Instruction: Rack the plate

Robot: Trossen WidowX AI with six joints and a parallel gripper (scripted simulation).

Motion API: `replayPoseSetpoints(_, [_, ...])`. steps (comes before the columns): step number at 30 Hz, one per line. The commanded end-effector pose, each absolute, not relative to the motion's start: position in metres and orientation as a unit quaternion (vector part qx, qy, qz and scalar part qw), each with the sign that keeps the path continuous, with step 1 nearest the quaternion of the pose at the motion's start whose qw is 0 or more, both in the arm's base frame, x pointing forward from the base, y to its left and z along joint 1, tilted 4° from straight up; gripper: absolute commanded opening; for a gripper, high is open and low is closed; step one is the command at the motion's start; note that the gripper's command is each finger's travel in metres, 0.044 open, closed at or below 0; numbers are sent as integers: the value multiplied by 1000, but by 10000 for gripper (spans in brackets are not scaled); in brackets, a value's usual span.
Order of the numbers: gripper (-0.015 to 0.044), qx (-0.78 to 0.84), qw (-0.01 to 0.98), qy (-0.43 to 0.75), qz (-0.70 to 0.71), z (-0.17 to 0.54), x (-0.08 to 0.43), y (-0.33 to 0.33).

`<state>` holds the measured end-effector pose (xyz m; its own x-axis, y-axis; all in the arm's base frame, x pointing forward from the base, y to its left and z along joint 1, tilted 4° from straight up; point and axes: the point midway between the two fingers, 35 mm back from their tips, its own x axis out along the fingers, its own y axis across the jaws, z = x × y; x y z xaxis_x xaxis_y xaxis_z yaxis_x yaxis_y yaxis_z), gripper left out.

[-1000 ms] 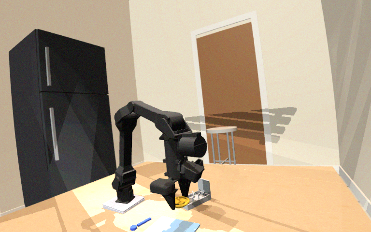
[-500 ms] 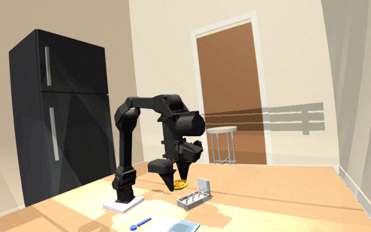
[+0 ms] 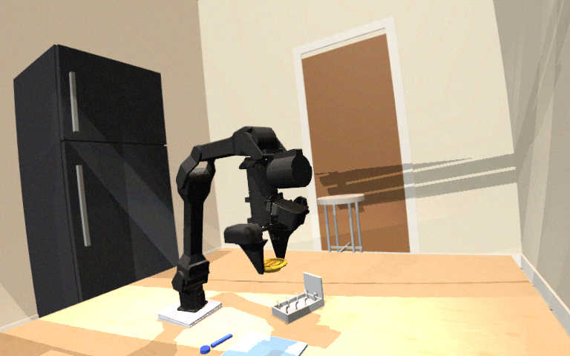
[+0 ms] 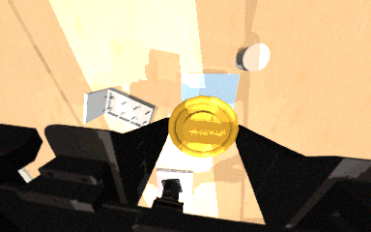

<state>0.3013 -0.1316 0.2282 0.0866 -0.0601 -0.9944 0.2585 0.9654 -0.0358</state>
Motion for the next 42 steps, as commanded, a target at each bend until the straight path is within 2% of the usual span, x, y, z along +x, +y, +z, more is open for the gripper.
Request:
replayPoseSetpoints(1, [0, 97, 730, 665, -127, 229, 291, -103])
replayPoseSetpoints(9, [0, 191, 710, 645, -209, 217, 241, -26])
replayPoseSetpoints(16, [0, 202, 706, 643, -217, 214, 233, -18])
replayPoseSetpoints(30, [0, 158, 689, 705, -55, 181, 233, -13])
replayPoseSetpoints(42, [0, 135, 682, 712, 99, 157, 232, -8])
